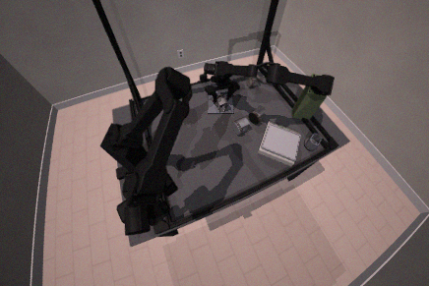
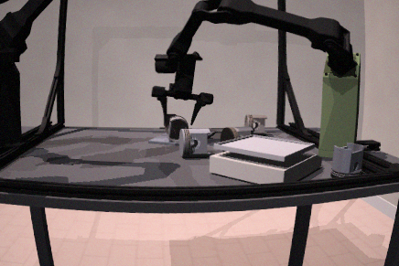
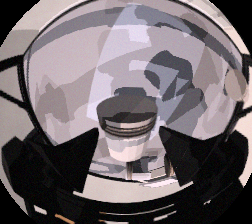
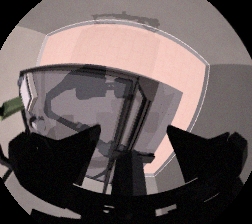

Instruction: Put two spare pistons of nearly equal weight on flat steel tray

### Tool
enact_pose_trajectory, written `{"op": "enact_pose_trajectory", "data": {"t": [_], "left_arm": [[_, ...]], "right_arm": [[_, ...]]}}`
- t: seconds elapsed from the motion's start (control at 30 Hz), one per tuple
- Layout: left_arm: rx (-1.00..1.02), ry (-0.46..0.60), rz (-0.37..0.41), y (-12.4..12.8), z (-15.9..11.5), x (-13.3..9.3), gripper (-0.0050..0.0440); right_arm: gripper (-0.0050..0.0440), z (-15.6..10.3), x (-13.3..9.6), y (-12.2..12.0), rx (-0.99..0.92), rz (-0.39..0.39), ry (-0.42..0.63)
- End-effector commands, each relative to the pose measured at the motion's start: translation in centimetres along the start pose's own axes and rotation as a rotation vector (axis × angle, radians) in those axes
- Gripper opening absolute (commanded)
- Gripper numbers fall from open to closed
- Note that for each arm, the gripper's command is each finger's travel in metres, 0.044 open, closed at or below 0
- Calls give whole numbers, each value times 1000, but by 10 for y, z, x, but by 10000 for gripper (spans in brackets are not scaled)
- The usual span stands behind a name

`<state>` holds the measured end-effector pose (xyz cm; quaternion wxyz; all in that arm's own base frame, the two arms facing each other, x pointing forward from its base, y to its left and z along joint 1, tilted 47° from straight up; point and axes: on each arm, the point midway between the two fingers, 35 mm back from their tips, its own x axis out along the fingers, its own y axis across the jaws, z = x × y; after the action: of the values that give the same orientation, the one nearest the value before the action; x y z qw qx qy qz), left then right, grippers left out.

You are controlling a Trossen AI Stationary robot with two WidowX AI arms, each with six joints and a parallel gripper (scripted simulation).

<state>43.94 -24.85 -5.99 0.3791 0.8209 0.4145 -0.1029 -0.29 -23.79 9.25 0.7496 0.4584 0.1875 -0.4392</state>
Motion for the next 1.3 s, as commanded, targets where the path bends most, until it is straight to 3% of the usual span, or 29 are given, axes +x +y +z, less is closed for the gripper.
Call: {"op": "enact_pose_trajectory", "data": {"t": [0.0, 0.9, 1.27], "left_arm": [[-8, -1, 6, 3, 0, -8, 378], [-11, -1, 6, 4, 0, -48, 378], [-11, -1, 6, 9, -10, -92, 378]], "right_arm": [[440, 0, 0, 1, 0, 3, 0], [440, 0, 0, 1, 0, 3, 0], [440, 0, 0, 1, 0, 3, 0]]}}
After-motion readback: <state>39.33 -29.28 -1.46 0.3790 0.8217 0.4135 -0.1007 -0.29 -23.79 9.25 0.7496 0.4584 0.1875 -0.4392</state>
